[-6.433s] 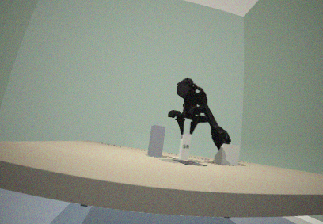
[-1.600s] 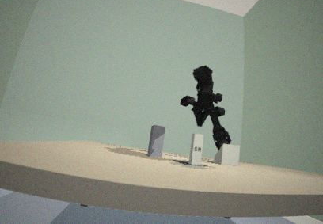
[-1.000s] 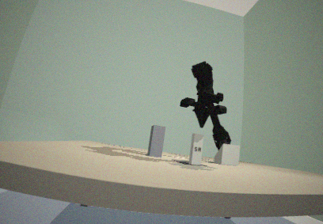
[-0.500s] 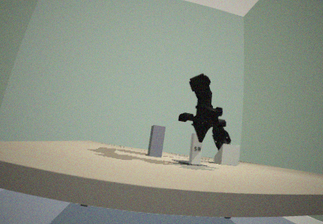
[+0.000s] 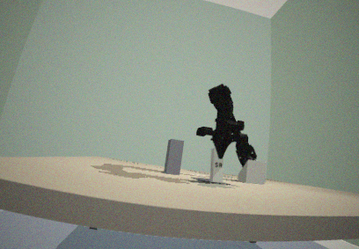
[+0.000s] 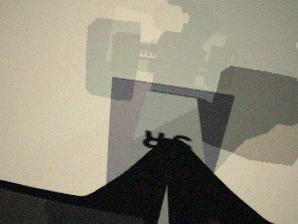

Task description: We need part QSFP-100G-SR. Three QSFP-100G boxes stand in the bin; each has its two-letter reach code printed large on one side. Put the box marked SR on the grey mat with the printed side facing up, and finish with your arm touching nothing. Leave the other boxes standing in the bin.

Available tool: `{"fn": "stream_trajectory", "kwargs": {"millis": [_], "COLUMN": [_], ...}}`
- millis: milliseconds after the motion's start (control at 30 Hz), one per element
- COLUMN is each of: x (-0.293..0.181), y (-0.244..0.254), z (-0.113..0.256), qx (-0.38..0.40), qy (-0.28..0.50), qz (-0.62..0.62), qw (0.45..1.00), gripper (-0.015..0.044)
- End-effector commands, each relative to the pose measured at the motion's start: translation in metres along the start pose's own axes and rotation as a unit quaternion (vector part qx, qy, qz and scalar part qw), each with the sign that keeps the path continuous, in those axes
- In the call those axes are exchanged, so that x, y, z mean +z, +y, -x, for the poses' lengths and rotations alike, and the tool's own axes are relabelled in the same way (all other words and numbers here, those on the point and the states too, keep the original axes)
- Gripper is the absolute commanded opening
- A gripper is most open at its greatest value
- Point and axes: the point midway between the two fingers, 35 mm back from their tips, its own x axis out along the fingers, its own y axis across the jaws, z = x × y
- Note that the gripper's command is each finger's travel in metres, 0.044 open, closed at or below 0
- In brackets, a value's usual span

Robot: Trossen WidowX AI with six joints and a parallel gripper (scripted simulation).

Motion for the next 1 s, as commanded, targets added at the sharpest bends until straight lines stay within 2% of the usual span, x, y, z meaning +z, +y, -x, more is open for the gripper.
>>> {"fn": "stream_trajectory", "kwargs": {"millis": [0,600,800,967], "x": [-0.009,-0.013,-0.021,-0.023], "y": [0.000,0.000,0.007,0.008], "z": [-0.001,0.001,0.052,0.058], "qx": [-0.001,-0.003,-0.098,-0.109], "qy": [0.002,-0.001,-0.060,-0.068], "qz": [0.001,0.000,-0.005,-0.005], "qw": [1.000,1.000,0.993,0.992], "gripper": [0.0000,0.0000,0.0000,0.0000]}}
